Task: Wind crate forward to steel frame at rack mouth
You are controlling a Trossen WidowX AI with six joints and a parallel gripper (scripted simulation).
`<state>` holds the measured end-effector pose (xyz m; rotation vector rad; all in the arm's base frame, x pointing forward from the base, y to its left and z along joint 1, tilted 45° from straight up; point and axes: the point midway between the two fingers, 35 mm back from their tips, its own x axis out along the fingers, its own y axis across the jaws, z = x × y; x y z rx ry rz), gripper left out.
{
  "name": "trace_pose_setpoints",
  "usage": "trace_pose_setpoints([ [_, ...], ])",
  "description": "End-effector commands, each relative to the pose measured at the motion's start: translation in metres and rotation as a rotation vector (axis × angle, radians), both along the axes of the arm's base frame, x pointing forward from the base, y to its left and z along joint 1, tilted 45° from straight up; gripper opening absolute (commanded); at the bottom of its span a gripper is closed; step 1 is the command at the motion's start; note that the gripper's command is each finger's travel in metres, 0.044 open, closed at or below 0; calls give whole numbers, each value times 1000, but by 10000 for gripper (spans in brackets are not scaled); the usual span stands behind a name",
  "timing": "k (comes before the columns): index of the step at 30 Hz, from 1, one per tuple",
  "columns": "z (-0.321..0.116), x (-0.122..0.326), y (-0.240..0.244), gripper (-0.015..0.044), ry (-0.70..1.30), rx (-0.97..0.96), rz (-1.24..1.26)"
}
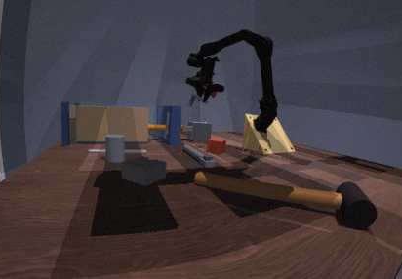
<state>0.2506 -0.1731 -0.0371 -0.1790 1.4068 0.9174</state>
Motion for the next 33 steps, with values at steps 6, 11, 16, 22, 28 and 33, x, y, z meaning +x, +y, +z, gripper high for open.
trace_pose_setpoints([
  [6,-39,-40,-49,0,123,-42,-65],
  [11,-55,-60,-64,0,201,-37,-68],
  [16,-63,-71,-74,0,268,-18,-40],
  [22,-63,-71,-77,0,312,1,0],
  [28,-62,-69,-79,0,354,18,46],
  [33,-63,-69,-79,0,359,19,51],
])
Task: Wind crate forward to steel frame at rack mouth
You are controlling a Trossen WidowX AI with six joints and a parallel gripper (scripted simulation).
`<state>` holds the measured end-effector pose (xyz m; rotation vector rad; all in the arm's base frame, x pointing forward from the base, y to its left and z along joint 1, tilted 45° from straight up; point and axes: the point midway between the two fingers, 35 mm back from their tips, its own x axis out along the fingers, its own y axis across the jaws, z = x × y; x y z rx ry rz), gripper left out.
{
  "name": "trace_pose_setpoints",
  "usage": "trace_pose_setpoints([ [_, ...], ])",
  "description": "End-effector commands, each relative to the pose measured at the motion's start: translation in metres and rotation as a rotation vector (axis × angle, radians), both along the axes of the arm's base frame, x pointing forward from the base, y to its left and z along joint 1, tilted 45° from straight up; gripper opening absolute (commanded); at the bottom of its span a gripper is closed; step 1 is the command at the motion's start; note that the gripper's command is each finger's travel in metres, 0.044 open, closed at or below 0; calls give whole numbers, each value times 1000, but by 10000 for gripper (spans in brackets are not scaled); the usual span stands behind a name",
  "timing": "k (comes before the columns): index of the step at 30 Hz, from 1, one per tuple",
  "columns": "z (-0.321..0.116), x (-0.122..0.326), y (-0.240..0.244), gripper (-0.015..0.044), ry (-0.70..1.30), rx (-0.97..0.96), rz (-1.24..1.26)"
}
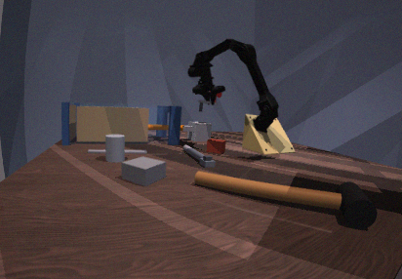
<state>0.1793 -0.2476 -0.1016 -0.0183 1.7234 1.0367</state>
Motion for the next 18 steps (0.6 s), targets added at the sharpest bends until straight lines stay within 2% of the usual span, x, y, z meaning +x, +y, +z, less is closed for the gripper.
trace_pose_setpoints([
  [1,0,2,-4,0,0,-7,15],
  [18,-21,-1,13,0,12,-1,29],
])
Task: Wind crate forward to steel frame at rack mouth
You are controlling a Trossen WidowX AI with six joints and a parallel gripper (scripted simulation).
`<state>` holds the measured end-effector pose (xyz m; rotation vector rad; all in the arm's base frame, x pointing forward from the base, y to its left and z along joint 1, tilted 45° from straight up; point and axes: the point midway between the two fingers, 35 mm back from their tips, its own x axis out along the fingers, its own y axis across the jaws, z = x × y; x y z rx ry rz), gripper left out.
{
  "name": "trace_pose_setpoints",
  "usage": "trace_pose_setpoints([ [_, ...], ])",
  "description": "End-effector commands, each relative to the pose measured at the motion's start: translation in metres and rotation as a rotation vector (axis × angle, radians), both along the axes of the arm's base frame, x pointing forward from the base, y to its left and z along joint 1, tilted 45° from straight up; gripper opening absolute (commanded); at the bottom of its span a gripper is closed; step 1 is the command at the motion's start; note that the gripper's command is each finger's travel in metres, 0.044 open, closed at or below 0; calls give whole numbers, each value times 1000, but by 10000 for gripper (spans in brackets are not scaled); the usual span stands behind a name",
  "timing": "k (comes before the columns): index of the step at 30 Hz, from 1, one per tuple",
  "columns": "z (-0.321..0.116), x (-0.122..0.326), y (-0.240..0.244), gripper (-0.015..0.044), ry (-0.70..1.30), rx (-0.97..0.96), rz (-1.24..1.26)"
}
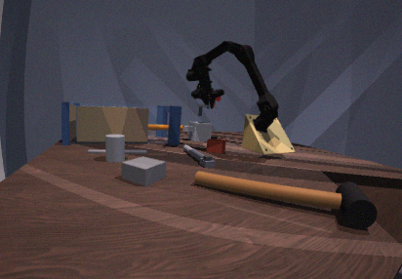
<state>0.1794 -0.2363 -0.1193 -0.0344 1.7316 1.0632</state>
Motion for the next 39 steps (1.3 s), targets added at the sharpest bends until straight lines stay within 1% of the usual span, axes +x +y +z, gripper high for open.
trace_pose_setpoints([
  [1,-5,-1,3,0,4,-7,2],
  [13,-19,-5,17,0,10,-4,9],
  [24,-14,-3,15,0,13,-3,12],
  [39,-20,-1,17,0,12,-3,12],
])
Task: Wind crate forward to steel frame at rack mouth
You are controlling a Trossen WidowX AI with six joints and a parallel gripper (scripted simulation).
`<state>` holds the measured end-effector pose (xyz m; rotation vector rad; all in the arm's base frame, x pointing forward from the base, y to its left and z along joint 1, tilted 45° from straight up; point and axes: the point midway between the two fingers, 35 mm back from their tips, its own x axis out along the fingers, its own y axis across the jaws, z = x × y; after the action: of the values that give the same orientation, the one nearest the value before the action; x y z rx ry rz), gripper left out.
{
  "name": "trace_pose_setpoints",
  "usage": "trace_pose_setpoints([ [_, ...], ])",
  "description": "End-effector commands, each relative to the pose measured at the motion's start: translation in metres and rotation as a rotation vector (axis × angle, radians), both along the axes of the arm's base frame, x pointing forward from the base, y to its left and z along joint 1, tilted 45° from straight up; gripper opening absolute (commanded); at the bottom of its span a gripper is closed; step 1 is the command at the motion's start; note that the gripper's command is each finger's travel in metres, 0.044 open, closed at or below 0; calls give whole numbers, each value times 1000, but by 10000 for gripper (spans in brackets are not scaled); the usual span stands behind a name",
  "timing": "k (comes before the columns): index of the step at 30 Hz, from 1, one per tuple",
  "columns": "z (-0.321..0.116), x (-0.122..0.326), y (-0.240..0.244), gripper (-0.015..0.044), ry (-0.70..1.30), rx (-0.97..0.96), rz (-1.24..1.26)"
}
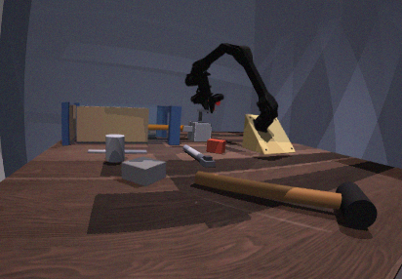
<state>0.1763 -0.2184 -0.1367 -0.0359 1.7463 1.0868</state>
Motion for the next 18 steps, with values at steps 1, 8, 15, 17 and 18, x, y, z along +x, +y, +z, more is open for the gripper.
trace_pose_setpoints([
  [1,-4,2,0,0,-6,-10,-6],
  [8,-3,2,0,0,-6,-11,-6],
  [15,1,0,-3,0,-6,-11,-7],
  [17,0,0,-2,0,-6,-11,-7],
  [18,-1,0,-1,0,-6,-11,-7],
])
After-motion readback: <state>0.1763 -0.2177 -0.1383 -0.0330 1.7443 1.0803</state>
